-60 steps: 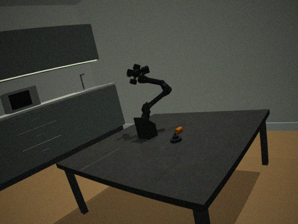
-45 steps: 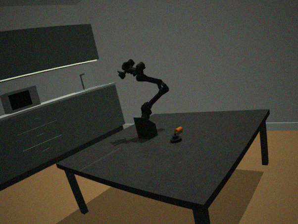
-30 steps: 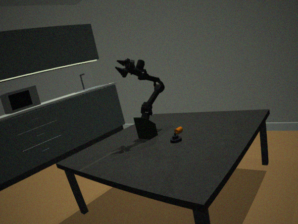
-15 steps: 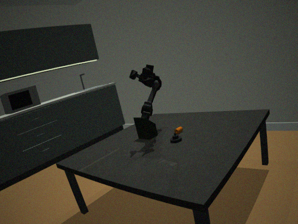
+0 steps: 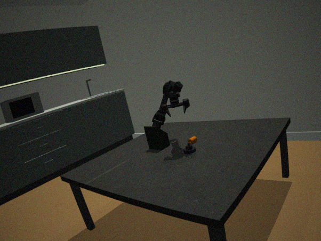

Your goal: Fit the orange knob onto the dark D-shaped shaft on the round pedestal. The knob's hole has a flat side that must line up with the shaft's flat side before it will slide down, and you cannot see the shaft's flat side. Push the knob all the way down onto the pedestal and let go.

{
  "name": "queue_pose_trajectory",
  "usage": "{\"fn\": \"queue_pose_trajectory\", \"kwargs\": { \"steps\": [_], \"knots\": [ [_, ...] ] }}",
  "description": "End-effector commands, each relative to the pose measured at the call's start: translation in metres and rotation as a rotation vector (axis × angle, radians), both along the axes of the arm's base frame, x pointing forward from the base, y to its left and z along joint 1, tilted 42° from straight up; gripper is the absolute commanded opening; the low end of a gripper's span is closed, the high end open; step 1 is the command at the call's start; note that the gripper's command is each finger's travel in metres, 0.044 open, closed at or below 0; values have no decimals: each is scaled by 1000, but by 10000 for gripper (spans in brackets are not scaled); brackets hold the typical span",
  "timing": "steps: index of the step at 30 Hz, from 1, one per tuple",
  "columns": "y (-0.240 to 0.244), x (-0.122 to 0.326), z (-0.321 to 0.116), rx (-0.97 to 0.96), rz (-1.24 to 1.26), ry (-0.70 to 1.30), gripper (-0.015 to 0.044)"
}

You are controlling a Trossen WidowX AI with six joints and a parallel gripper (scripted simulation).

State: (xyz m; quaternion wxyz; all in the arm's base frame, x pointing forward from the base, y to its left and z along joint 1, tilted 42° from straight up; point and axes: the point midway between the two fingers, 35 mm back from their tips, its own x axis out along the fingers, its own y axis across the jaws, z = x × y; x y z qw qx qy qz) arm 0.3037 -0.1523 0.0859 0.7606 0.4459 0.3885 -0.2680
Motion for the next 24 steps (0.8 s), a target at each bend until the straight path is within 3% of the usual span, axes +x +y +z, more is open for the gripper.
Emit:
{"fn": "queue_pose_trajectory", "kwargs": {
  "steps": [1, 12, 24],
  "knots": [
    [77, 1, -20, 340, -28, 110, 440],
    [228, -50, -31, 907, -257, 661, 440],
    [232, -53, -30, 920, -270, 686, 440]
  ]
}}
